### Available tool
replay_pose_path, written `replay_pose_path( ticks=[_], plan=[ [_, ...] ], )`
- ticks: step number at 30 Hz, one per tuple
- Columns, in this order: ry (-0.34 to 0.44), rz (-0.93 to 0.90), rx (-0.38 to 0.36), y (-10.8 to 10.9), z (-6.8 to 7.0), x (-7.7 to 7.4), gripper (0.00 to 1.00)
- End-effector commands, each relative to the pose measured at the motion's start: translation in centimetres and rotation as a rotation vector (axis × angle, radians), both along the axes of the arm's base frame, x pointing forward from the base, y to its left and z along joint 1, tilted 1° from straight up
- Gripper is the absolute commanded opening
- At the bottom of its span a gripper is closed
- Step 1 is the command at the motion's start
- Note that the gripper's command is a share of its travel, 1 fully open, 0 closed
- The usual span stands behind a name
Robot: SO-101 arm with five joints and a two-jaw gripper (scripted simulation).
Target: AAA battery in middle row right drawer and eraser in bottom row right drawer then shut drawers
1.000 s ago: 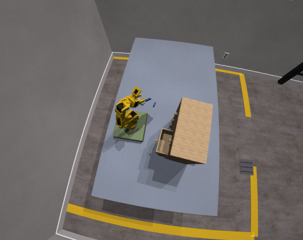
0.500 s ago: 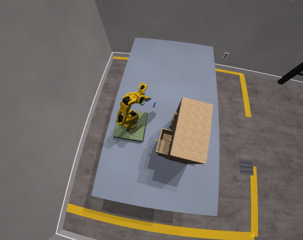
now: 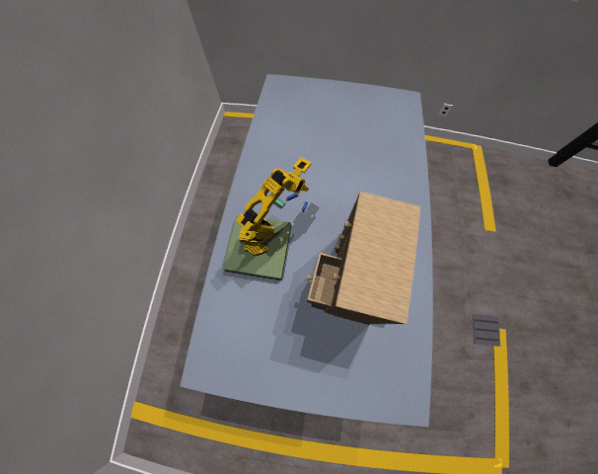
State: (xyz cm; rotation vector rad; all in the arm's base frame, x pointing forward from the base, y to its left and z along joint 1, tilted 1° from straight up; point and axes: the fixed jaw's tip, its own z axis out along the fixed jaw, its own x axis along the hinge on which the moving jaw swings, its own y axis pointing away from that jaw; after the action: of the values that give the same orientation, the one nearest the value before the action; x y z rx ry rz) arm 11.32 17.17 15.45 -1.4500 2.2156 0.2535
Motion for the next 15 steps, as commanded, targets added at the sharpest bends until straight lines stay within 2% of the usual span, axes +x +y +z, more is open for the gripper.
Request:
replay_pose_path(
  ticks=[1, 8, 10, 15],
  plan=[
    [0.053, 0.048, -0.106, 1.5, -2.3, 0.7, 0.19],
    [0.164, 0.113, -0.296, 2.3, -7.5, 1.3, 0.19],
    [0.164, 0.113, -0.296, 2.3, -7.5, 1.3, 0.19],
    [0.249, 0.163, -0.426, 2.1, -11.6, 1.2, 0.19]
  ],
)
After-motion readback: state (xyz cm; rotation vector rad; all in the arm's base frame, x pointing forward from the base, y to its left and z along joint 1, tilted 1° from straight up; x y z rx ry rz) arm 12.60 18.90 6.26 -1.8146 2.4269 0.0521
